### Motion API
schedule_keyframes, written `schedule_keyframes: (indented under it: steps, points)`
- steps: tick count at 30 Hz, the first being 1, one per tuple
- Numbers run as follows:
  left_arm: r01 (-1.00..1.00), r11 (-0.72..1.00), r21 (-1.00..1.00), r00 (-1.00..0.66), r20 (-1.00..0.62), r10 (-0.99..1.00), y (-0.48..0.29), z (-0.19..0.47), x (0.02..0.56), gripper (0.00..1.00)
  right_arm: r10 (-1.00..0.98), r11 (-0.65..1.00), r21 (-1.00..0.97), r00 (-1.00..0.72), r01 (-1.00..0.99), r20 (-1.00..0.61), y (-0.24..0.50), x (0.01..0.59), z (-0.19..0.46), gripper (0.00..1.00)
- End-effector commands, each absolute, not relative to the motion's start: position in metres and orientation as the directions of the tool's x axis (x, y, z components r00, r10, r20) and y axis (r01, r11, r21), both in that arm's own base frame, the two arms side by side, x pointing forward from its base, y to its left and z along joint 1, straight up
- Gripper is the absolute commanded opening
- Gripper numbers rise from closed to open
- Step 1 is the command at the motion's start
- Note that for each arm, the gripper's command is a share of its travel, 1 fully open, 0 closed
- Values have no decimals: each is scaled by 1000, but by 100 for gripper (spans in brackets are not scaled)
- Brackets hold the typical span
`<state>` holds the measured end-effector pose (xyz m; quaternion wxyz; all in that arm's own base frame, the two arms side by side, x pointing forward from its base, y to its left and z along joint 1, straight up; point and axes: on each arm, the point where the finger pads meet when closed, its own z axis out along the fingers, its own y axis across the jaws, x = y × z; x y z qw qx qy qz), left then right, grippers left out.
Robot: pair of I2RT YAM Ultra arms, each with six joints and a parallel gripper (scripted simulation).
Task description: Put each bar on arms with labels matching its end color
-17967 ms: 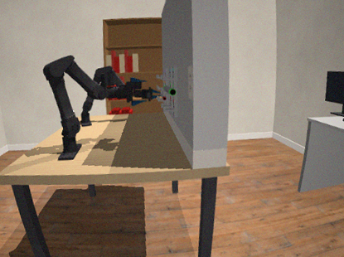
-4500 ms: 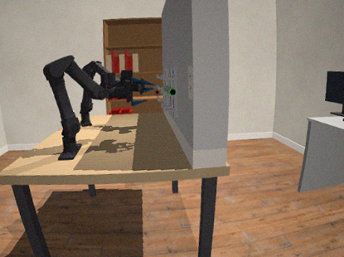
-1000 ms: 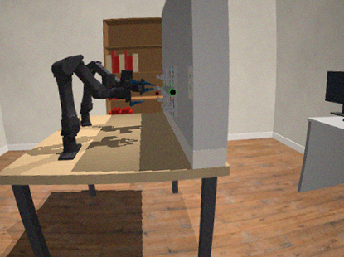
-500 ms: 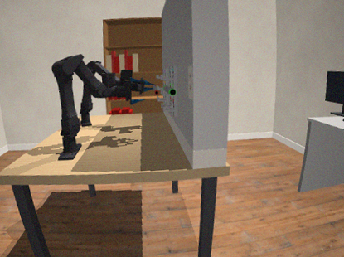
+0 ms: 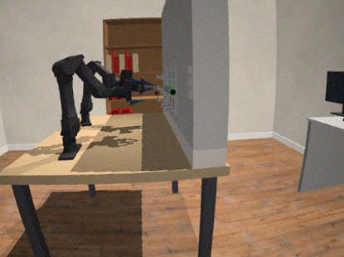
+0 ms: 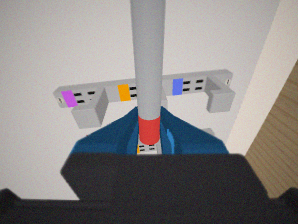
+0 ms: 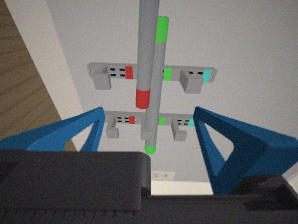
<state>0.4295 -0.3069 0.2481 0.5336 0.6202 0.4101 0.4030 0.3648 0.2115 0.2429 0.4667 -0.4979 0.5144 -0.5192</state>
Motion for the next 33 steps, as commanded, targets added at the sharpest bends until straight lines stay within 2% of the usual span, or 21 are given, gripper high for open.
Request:
schedule_keyframes:
  steps: [1, 33]
  points:
    - [3, -2, 1000, 334, 1, 942, -307, 297, 433, 0, -998, 8, -1000, -66, 5, -8, 217, 365, 256, 100]
    - [3, -2, 1000, 334, 1, 942, -306, 296, 434, 0, -998, 8, -1000, -66, 6, -9, 217, 363, 255, 100]
